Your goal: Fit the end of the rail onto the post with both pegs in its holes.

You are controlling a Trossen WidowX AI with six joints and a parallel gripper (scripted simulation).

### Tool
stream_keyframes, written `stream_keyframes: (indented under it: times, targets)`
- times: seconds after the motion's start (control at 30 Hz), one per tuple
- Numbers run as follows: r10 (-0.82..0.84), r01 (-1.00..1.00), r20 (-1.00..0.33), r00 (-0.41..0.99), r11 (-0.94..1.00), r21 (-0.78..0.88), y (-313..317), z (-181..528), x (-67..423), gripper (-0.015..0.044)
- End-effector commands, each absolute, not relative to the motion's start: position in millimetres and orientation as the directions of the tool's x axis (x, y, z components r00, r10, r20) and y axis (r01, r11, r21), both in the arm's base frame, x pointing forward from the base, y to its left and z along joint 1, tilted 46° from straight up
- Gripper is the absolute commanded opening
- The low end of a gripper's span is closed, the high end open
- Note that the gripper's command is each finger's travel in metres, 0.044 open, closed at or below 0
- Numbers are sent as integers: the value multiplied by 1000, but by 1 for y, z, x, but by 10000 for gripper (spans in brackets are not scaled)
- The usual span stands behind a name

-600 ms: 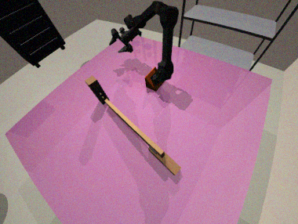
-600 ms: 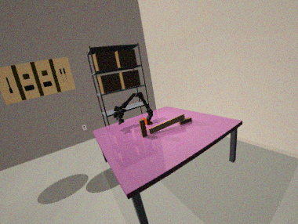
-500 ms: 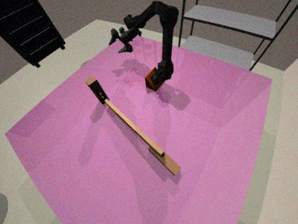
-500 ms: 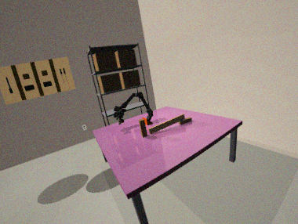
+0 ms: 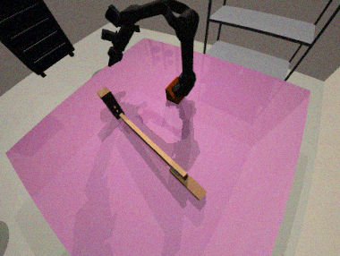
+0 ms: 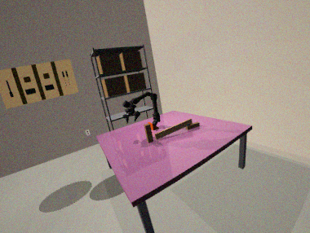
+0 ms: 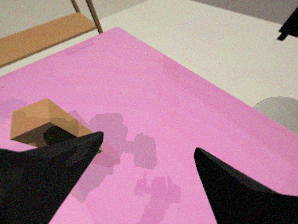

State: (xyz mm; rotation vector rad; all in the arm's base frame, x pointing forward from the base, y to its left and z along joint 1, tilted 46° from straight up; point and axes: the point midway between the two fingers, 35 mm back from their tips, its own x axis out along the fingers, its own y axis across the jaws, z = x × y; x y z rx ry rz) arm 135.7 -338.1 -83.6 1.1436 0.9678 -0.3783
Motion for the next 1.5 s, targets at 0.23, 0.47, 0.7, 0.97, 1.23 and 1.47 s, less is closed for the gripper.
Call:
stream_keyframes:
  times: [0.23,0.47,0.7,0.97,1.23,1.47]
  targets:
    - [400,-153,-814,421,916,371,-259,1,268,440]
    - [533,-660,-800,276,710,246,-182,20,309,440]
    - [656,-919,-748,101,350,183,-121,17,316,440]
    - [717,-992,-697,-34,59,109,-76,22,319,440]
    - [716,-992,-697,-34,59,109,-71,15,319,440]
    - [716,-992,-697,-33,60,109,-63,7,320,440]
